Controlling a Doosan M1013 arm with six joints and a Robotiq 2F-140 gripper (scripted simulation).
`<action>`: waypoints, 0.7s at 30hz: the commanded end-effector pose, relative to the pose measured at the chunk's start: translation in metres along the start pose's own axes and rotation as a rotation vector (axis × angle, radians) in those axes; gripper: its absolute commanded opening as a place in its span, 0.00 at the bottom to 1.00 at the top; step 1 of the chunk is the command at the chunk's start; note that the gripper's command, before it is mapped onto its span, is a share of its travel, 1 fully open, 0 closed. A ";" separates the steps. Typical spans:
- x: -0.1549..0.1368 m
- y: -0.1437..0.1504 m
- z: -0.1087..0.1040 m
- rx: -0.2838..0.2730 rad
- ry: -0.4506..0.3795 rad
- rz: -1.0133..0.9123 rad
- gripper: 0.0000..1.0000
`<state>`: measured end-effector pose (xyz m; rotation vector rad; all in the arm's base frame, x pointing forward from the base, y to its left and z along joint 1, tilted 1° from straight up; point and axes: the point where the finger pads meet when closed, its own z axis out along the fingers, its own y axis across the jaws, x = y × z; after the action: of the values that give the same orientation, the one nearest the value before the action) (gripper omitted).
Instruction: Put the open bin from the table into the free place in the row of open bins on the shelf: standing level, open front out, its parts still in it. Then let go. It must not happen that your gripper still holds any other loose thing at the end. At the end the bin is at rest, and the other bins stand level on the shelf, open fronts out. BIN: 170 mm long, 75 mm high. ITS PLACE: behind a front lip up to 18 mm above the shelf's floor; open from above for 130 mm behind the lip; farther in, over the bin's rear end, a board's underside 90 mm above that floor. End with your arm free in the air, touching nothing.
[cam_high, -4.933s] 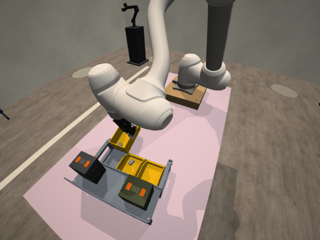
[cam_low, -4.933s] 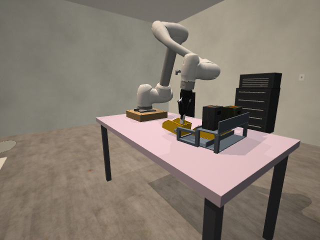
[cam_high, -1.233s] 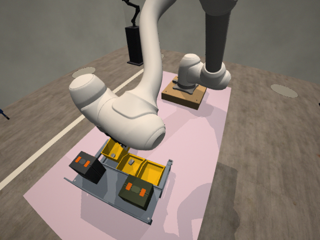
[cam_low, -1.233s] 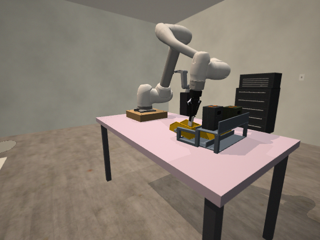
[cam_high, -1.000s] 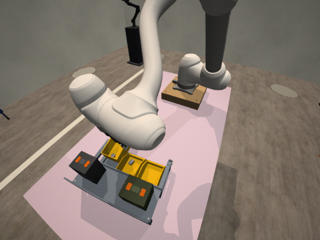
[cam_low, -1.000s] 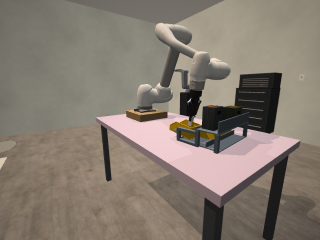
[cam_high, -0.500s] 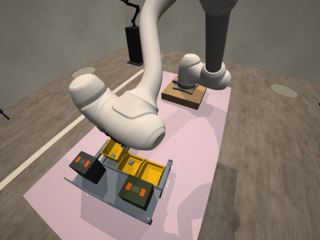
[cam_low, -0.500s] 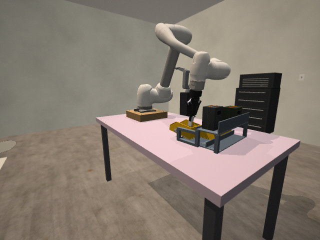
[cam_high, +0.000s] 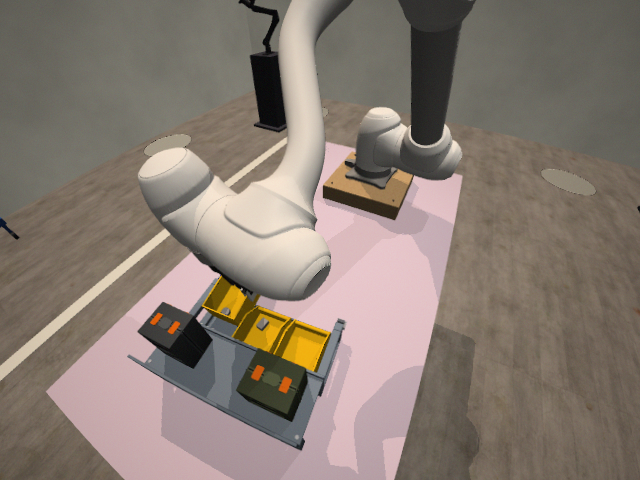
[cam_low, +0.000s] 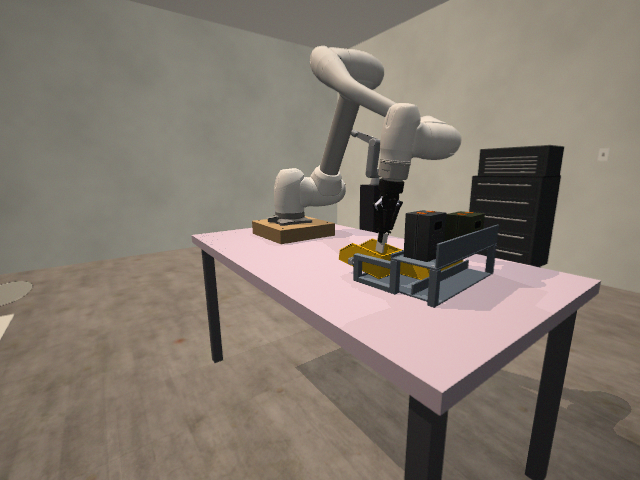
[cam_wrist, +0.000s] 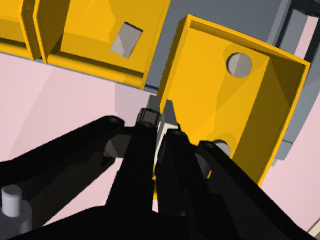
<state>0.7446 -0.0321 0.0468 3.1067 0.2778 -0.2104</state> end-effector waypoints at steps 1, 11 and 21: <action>0.000 0.000 0.000 0.000 0.000 0.000 0.00; 0.000 0.000 0.002 0.000 0.000 0.000 0.00; 0.001 0.000 0.005 0.000 0.000 0.000 0.00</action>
<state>0.7447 -0.0321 0.0422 3.1067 0.2778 -0.2104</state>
